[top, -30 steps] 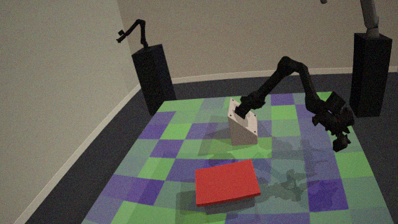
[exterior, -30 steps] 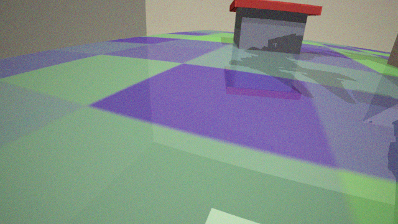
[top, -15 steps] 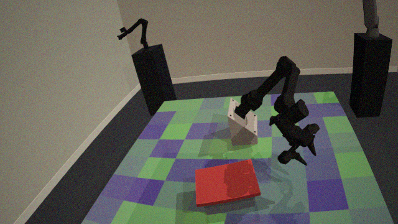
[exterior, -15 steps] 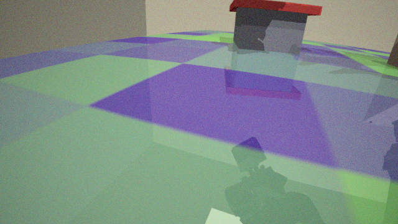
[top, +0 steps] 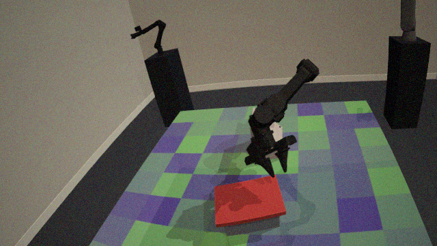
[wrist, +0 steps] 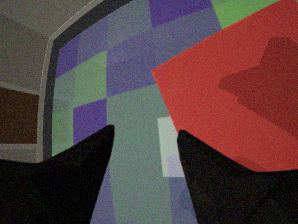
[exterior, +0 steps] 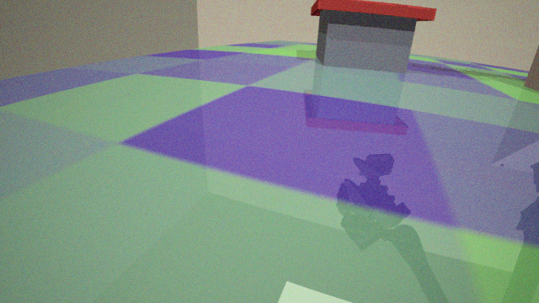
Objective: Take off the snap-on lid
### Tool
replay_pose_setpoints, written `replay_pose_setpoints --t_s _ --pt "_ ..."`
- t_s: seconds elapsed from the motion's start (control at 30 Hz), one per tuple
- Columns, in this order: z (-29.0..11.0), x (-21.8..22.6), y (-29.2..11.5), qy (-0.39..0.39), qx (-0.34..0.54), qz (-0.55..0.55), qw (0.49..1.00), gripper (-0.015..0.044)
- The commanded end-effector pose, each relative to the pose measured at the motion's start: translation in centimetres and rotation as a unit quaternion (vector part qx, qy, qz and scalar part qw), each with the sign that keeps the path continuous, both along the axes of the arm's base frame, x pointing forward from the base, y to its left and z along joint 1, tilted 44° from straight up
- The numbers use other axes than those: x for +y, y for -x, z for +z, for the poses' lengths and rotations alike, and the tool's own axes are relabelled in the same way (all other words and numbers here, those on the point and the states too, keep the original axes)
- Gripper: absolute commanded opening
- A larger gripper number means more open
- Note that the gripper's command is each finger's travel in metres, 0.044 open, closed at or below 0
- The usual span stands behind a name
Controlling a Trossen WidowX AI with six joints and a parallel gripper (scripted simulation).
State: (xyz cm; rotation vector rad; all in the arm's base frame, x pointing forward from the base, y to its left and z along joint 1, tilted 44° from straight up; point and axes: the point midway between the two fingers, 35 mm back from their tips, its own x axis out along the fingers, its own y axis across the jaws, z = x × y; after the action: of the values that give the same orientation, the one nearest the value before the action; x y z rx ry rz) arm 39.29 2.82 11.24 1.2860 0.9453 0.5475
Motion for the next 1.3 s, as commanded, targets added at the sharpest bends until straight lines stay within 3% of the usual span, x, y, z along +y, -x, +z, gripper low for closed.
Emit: replay_pose_setpoints --t_s 0.0,0.27,0.73,0.97,1.27 --pt "-4.1 -5.1 2.8 -0.068 0.122 -0.090 0.986 0.0235" --pt "-9.1 -10.9 8.9 -0.209 0.287 -0.231 0.906 0.0235" --pt "-9.2 -11.1 9.1 -0.214 0.291 -0.234 0.902 0.0235" --pt "-12.8 -7.8 9.3 -0.215 0.292 -0.234 0.902 0.0235" --pt "-13.1 -7.4 9.4 -0.215 0.291 -0.234 0.902 0.0235"
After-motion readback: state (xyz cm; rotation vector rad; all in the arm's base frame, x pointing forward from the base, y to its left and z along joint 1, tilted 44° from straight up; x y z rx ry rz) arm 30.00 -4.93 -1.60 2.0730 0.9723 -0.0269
